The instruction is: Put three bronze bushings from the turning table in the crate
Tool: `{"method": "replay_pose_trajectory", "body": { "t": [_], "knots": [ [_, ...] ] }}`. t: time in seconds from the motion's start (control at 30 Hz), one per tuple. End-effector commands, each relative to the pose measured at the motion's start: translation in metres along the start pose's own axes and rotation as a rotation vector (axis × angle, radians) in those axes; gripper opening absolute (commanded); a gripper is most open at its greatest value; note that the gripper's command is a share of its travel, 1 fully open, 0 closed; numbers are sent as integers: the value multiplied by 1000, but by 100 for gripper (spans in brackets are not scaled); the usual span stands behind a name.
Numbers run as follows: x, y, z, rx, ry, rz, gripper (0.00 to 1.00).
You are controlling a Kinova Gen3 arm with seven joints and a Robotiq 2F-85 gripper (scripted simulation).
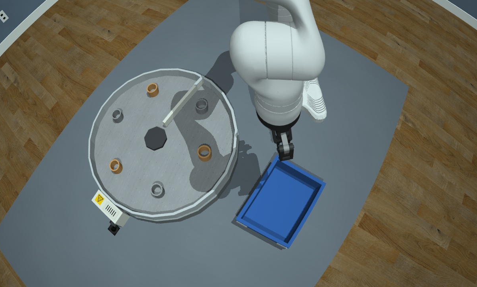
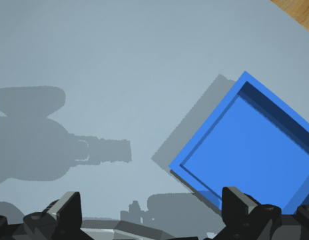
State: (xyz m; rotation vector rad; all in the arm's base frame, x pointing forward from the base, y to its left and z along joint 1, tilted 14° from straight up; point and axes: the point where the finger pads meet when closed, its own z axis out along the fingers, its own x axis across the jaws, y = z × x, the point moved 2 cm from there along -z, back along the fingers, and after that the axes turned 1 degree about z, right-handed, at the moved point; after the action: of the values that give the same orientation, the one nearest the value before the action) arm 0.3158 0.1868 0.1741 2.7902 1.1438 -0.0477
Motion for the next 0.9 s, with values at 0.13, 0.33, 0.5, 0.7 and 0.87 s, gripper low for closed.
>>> {"method": "replay_pose_trajectory", "body": {
  "t": [0.13, 0.33, 0.5, 0.7, 0.87],
  "knots": [
    [6, 3, -13, 6, 32, 6, 100],
    [5, 8, -23, 5, 31, 7, 100],
    [2, 30, -63, 5, 31, 7, 100],
    [2, 30, -63, 5, 31, 7, 100],
    [2, 30, -63, 5, 31, 7, 100]
  ]
}}
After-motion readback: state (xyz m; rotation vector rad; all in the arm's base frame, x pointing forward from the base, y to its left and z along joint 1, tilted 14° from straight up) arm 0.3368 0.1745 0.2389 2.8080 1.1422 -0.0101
